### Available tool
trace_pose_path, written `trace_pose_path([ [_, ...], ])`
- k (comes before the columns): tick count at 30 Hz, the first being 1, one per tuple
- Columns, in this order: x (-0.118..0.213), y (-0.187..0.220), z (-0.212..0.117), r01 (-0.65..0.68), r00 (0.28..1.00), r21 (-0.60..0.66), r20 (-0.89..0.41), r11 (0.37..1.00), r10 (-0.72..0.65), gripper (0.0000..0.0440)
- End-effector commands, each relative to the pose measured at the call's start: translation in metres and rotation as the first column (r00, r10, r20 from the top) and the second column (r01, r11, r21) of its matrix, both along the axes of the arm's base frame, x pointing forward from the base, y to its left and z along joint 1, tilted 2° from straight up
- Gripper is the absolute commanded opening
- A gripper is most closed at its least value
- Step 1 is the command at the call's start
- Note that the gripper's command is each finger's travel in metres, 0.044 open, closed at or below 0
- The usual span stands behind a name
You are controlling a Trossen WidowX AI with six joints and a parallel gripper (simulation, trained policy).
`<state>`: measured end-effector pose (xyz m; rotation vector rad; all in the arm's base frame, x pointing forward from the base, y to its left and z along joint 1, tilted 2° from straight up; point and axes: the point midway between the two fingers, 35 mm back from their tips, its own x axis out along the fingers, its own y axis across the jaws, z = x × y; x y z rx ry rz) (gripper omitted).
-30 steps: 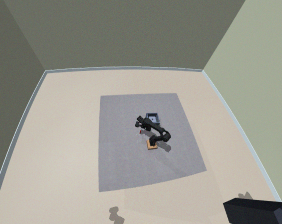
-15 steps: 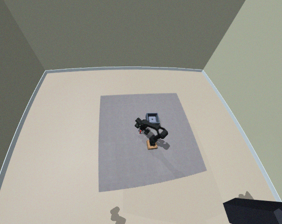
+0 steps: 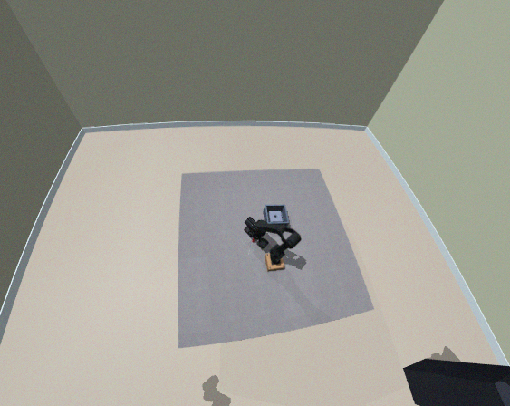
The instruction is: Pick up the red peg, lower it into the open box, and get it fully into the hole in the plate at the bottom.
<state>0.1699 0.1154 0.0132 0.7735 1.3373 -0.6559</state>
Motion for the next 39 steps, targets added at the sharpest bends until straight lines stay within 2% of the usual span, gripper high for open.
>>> trace_pose_path([
  [1,-0.002,0.000,-0.003,0.025,0.999,0.017,-0.028,1.000,-0.025,0.0180],
  [8,0.000,0.002,-0.001,0.037,0.997,0.050,-0.068,0.998,-0.034,0.0000],
  [26,0.034,-0.021,0.056,-0.069,0.993,-0.055,0.095,0.996,0.074,0.0000],
  [39,0.069,-0.049,0.109,-0.054,0.980,-0.122,0.185,0.991,0.076,0.0000],
])
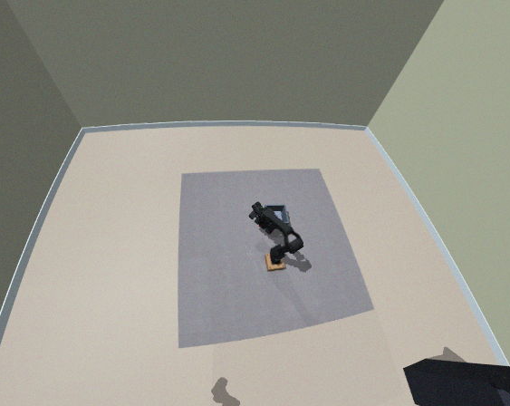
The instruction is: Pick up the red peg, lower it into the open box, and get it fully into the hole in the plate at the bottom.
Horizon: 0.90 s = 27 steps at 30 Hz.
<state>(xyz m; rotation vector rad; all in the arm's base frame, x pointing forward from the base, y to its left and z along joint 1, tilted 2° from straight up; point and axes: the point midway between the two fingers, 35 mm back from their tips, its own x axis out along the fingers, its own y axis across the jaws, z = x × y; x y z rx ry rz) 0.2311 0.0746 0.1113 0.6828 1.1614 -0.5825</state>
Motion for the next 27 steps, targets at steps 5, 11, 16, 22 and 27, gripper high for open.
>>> trace_pose_path([
  [5,0.021,-0.026,0.020,0.039,0.999,-0.031,0.036,0.999,-0.038,0.0000],
  [11,0.035,-0.048,0.025,0.086,0.995,-0.041,0.048,0.995,-0.085,0.0000],
  [16,0.045,-0.065,0.026,0.124,0.991,-0.048,0.055,0.991,-0.121,0.0000],
  [22,0.056,-0.084,0.024,0.166,0.985,-0.051,0.062,0.985,-0.163,0.0000],
  [27,0.065,-0.100,0.020,0.199,0.979,-0.050,0.067,0.979,-0.195,0.0000],
])
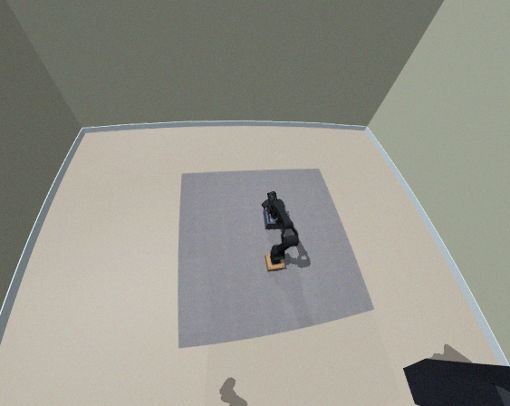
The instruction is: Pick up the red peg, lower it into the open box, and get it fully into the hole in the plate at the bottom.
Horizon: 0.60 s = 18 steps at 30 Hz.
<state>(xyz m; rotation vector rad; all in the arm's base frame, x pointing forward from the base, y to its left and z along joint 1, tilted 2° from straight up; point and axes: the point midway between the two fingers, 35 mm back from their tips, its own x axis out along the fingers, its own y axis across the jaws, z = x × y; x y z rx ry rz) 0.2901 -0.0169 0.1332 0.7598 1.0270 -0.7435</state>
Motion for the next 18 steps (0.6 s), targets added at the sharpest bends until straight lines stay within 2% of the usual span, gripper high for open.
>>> trace_pose_path([
  [1,0.007,-0.011,-0.003,0.019,1.000,0.001,0.001,1.000,-0.019,0.0000],
  [18,0.028,-0.044,-0.031,0.082,0.996,0.037,-0.038,0.996,-0.081,0.0009],
])
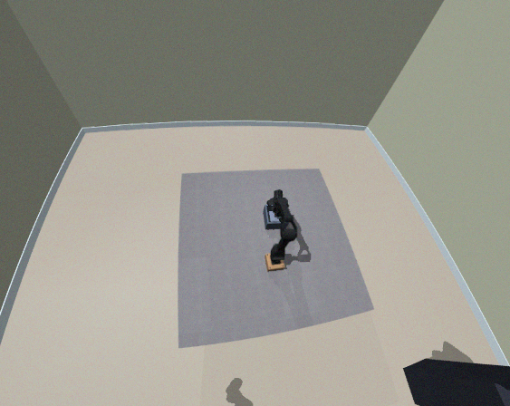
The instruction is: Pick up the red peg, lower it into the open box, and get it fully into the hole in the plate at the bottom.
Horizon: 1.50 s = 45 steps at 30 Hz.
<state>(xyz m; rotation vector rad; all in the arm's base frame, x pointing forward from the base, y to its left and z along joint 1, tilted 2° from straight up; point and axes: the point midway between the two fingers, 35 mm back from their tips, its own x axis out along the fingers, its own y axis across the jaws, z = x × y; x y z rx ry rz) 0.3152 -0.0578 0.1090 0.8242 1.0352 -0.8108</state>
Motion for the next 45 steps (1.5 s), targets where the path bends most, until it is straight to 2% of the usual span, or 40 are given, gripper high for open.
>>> trace_pose_path([
  [1,0.004,-0.004,-0.010,0.001,1.000,0.012,-0.018,1.000,0.000,0.0008],
  [6,0.007,-0.007,-0.024,-0.003,0.999,0.019,-0.051,1.000,0.004,0.0015],
  [12,0.010,-0.013,-0.037,-0.027,0.995,0.015,-0.091,1.000,0.028,0.0141],
  [21,0.026,-0.021,-0.036,-0.063,0.991,0.001,-0.117,0.998,0.063,0.0175],
  [26,0.038,-0.027,-0.035,-0.081,0.990,-0.003,-0.119,0.997,0.080,0.0221],
  [29,0.045,-0.031,-0.034,-0.088,0.989,-0.009,-0.119,0.996,0.087,0.0279],
  [35,0.060,-0.042,-0.028,-0.093,0.992,-0.027,-0.092,0.995,0.090,0.0432],
  [45,0.085,-0.060,-0.008,-0.075,0.997,-0.078,-0.002,0.994,0.076,0.0440],
])
